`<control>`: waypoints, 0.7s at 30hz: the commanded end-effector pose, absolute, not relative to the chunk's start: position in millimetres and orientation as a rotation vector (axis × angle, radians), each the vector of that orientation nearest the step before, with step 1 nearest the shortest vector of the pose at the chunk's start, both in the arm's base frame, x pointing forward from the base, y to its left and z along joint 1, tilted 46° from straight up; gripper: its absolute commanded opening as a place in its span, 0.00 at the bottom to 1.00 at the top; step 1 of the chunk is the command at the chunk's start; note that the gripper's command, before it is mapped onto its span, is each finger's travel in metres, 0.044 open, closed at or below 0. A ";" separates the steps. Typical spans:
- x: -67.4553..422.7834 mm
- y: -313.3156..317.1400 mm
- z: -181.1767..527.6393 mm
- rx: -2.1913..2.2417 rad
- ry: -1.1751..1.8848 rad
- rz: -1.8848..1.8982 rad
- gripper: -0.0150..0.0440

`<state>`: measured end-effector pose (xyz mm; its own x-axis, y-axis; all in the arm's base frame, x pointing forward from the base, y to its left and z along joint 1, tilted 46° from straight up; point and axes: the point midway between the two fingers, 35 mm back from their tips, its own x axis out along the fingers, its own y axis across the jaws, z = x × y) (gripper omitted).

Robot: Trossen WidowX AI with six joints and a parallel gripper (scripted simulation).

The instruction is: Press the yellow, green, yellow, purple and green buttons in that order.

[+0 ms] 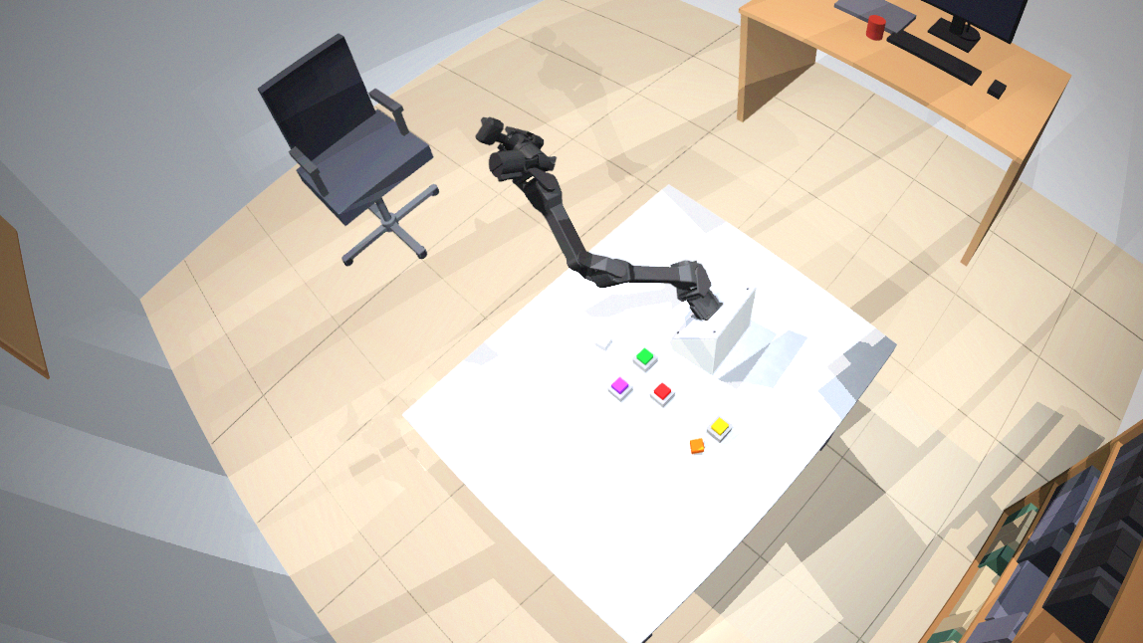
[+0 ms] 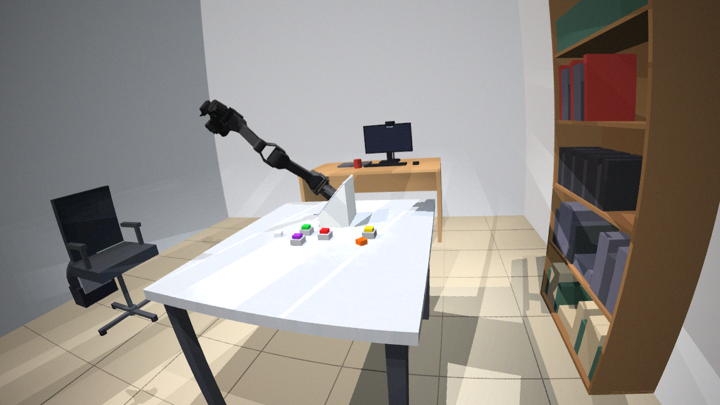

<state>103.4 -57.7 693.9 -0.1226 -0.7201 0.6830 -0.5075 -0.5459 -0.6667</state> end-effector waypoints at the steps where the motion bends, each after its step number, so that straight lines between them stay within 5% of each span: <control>1: 100.9 -57.8 694.1 -1.941 1.374 -1.742 0.93; 12: -10.3 -134.8 671.4 -1.314 0.593 -1.686 0.93; 21: 1.3 -262.6 599.8 -0.704 0.268 -1.398 0.93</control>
